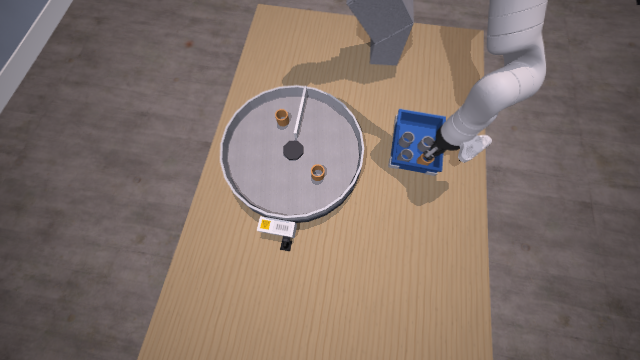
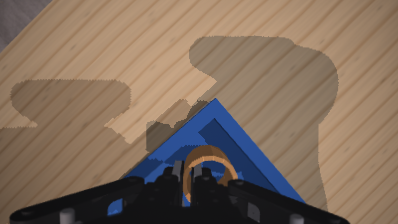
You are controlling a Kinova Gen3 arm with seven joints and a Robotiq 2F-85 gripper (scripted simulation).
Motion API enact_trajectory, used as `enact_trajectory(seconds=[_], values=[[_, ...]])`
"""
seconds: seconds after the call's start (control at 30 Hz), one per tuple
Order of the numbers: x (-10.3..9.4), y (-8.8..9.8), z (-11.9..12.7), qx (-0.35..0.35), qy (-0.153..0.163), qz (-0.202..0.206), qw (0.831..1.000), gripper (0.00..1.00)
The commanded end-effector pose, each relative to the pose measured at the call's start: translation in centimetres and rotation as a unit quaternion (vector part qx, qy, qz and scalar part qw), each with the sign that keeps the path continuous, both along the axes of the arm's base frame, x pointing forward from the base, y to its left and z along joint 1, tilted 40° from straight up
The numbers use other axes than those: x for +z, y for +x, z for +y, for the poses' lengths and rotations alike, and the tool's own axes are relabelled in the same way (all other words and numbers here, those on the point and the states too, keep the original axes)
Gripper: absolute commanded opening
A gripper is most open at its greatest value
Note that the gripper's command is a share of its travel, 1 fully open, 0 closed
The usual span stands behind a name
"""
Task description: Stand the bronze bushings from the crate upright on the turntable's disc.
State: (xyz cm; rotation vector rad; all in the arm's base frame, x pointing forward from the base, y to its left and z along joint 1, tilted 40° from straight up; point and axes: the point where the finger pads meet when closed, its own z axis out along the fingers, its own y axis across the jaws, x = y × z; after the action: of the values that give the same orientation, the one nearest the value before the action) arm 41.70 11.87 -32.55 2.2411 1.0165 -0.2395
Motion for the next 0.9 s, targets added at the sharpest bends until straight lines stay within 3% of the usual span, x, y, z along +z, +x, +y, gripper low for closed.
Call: enact_trajectory(seconds=[0.0, 0.87], values=[[0.05, 0.06, 0.13, 0.001, 0.001, -0.001, 1.000, 0.00], [0.78, -0.04, 0.73, 0.001, 0.001, -0.001, 1.000, 0.00]])
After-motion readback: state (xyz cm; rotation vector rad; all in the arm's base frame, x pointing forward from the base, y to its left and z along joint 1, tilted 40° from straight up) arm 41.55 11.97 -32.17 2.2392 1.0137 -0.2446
